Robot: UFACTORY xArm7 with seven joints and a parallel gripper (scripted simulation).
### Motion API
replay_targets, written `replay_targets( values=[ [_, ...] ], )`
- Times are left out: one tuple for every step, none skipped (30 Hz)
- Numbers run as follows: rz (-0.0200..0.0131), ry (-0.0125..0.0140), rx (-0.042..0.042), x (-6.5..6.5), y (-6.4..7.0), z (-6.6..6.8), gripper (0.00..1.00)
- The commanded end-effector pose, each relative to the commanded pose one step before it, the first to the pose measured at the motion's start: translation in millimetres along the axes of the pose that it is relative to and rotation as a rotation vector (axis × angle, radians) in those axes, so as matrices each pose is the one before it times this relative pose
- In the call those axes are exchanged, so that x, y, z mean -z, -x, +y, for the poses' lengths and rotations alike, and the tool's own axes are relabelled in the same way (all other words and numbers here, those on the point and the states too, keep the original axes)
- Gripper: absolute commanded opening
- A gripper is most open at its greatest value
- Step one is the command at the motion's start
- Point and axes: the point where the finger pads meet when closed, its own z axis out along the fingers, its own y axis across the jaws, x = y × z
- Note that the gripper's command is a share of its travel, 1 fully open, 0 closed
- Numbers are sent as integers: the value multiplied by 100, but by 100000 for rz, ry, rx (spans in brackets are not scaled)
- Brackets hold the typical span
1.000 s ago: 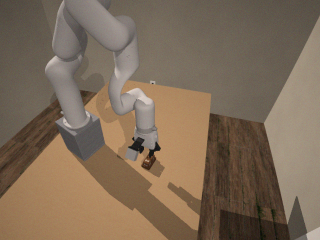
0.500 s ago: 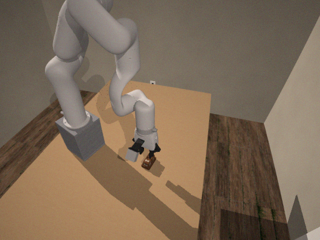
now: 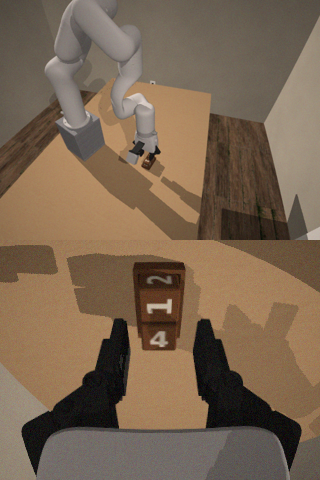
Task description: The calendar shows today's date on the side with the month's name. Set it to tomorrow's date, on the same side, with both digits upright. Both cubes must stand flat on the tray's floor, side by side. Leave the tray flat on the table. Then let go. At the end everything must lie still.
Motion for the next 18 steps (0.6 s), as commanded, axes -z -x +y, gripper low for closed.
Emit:
replay_targets(
  values=[
    [-102,-358,2,-272,21,-138,49],
    [0,0,0,0,0,0,49],
    [4,-1,3,-169,0,-2,49],
    [-2,0,-1,-166,2,-1,49],
    [-1,0,-1,-164,1,-1,49],
    [3,0,2,-162,0,-2,49],
    [-2,0,-1,-157,2,-1,49],
    [-1,0,0,-150,1,-1,49],
    [3,0,2,-144,0,-2,49],
    [-1,0,-1,-137,1,-1,49],
    [-4,0,-2,-129,2,0,49],
    [4,0,2,-121,0,-2,49],
    [1,0,1,-112,0,-1,49],
    [-1,0,-1,-104,1,-1,49],
    [-3,0,-2,-95,1,0,49],
    [1,0,1,-86,0,-1,49],
    [2,0,1,-77,0,-1,49],
    [0,0,0,0,0,0,49]
  ],
)
